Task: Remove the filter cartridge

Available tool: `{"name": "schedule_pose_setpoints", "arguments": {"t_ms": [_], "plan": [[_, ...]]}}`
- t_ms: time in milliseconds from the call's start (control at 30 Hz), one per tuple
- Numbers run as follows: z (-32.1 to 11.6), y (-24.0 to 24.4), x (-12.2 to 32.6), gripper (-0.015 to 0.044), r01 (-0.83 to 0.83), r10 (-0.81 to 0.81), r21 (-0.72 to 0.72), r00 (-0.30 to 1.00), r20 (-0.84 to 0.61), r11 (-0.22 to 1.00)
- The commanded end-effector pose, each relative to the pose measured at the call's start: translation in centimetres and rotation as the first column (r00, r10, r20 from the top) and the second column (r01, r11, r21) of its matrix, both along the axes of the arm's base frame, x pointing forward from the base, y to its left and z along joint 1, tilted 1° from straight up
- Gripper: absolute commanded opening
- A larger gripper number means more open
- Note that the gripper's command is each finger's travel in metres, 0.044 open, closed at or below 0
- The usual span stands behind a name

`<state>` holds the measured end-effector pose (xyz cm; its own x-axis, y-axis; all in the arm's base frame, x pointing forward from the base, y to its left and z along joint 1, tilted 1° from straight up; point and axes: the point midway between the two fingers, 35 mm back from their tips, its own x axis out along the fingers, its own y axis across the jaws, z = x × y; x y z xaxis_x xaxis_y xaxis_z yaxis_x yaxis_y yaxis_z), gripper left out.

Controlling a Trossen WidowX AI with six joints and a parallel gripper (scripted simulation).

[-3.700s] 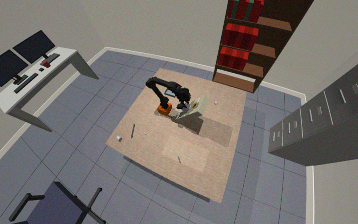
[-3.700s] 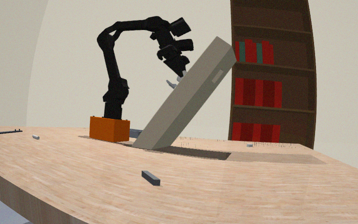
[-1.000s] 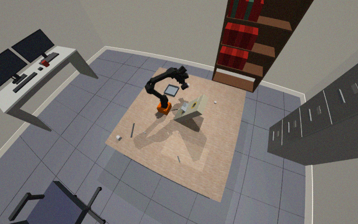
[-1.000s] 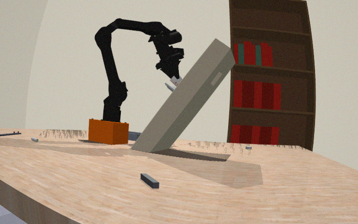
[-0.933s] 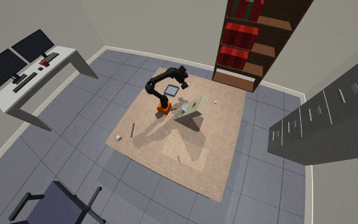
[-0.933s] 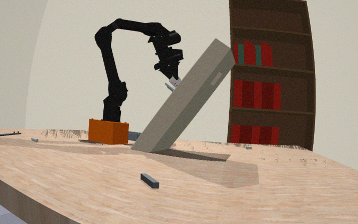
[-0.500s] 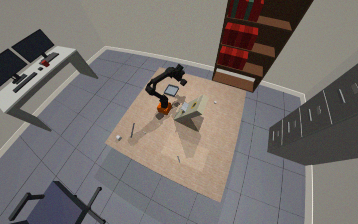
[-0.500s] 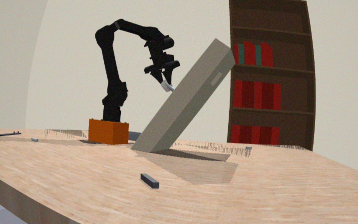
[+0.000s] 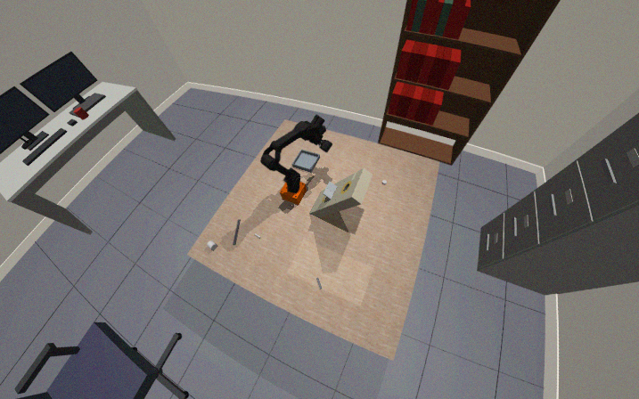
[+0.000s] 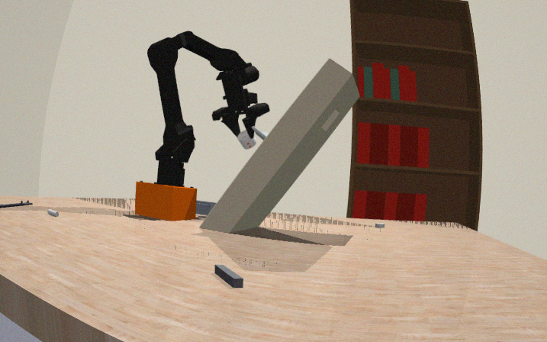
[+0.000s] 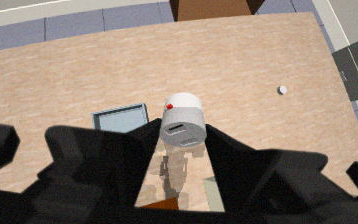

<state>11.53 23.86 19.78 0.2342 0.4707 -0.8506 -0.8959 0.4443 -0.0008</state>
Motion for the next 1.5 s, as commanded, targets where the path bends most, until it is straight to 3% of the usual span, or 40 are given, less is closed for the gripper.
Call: {"name": "schedule_pose_setpoints", "arguments": {"t_ms": [0,900,1467], "plan": [[-1.6,1.1,-1.8,0.0000,-0.092,0.091,-0.006,0.996,-0.004,0.996],[-11.6,2.9,-13.5,0.0000,-0.491,0.491,0.003,0.871,0.011,0.871],[-17.8,3.3,-13.7,0.0000,-0.500,0.500,0.003,0.866,0.011,0.866]]}}
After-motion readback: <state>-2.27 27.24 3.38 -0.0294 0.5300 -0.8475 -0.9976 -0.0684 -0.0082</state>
